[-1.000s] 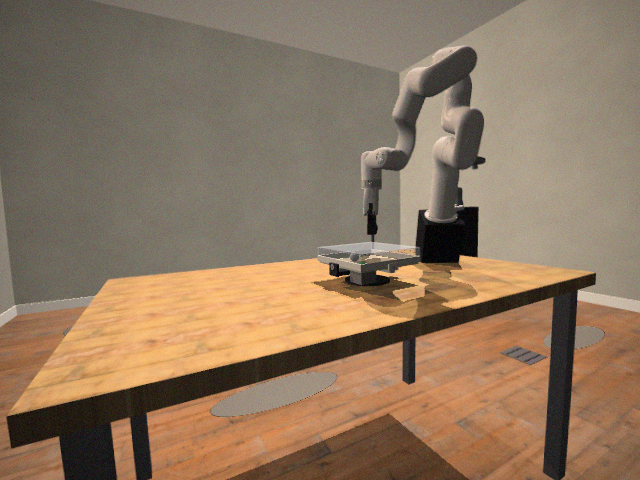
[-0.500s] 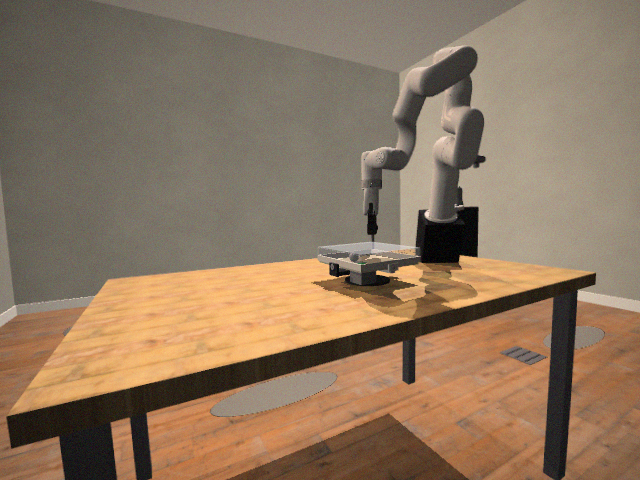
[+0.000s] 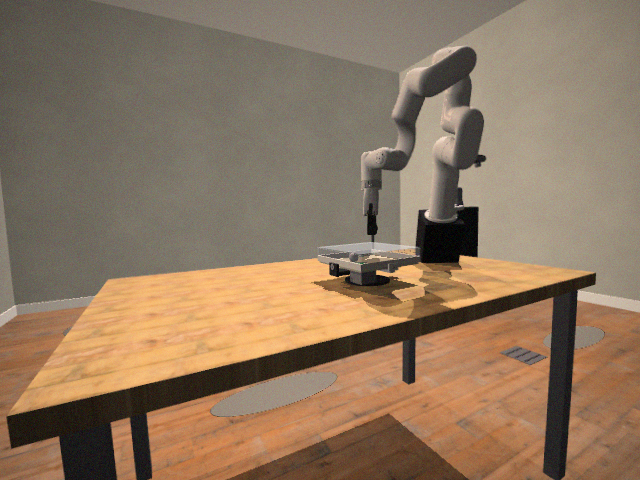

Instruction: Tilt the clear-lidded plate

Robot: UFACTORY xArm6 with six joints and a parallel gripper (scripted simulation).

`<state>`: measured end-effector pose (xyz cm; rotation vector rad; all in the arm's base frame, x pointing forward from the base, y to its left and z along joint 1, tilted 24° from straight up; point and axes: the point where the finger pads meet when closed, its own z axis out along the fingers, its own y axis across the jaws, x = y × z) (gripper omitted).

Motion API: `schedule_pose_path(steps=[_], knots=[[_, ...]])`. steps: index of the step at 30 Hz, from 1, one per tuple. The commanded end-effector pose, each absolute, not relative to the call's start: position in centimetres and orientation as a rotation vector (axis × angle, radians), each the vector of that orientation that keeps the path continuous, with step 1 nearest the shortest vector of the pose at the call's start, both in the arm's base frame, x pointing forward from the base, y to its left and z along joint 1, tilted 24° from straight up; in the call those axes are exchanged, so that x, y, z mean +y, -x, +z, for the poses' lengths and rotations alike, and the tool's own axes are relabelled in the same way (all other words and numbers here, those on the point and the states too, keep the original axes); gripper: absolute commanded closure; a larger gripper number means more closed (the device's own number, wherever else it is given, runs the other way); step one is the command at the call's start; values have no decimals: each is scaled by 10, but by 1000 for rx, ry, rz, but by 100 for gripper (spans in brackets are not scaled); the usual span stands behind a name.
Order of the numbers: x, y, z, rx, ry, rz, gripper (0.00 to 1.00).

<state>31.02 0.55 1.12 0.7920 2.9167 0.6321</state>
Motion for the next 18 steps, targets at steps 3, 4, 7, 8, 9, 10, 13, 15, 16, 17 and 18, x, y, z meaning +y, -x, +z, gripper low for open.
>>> schedule_pose_path(steps=[3,4,7,8,9,10,13,15,16,17,18], knots=[[5,-310,12,2916,-794,629,100],[5,-309,13,2916,-794,629,100],[5,-309,13,2916,-794,629,100],[5,-309,13,2916,-794,629,100],[5,-309,13,2916,-794,629,100],[5,-309,13,2916,-794,629,100],[5,-309,13,2916,-794,629,100],[5,-309,13,2916,-794,629,100],[5,-309,13,2916,-794,629,100],[5,-310,13,2916,-794,629,100],[5,-310,12,2916,-794,629,100]])
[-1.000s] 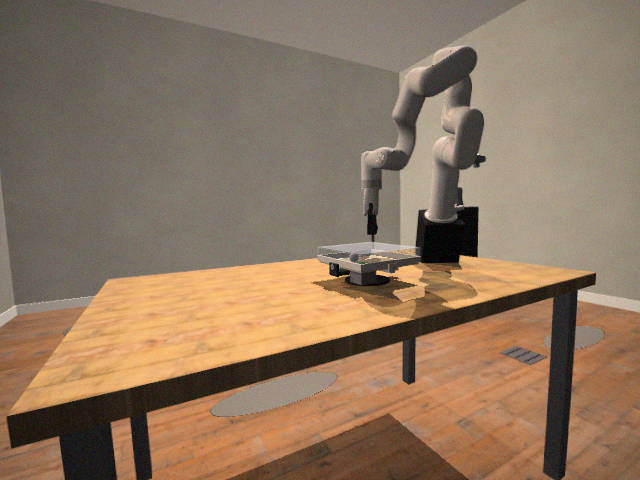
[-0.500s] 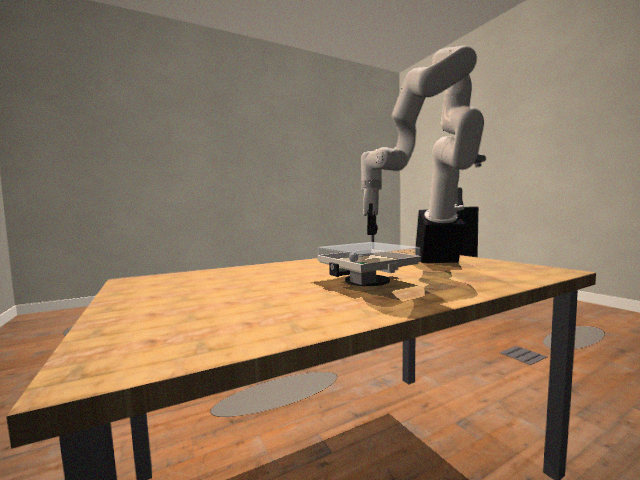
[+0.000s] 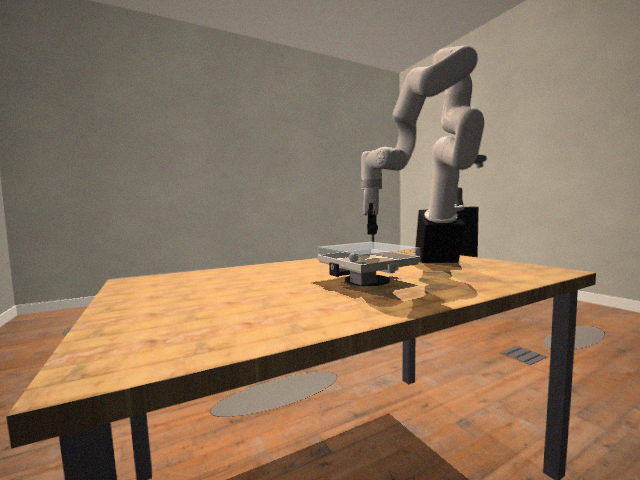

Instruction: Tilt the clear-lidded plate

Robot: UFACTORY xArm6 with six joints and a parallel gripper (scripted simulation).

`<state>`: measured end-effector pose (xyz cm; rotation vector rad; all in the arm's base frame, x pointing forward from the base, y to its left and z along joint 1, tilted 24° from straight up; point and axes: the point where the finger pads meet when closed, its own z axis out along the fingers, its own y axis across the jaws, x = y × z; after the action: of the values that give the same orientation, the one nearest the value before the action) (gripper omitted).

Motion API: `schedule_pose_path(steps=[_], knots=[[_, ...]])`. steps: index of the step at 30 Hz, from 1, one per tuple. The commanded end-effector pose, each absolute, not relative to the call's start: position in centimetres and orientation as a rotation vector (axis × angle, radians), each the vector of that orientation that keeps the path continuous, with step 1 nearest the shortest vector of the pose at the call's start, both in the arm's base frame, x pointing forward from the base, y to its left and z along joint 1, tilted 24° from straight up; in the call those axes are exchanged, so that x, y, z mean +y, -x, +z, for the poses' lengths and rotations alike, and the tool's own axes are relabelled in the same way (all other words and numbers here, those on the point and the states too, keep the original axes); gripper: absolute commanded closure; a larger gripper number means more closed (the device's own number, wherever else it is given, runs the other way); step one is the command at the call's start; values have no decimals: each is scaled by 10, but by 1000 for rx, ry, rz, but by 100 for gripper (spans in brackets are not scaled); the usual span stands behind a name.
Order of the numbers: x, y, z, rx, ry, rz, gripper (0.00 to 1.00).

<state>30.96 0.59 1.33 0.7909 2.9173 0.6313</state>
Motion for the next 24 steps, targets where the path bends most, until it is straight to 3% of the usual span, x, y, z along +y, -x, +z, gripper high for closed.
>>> schedule_pose_path(steps=[1,24], knots=[[5,-310,12,2916,-794,629,100],[5,-309,13,2916,-794,629,100]])
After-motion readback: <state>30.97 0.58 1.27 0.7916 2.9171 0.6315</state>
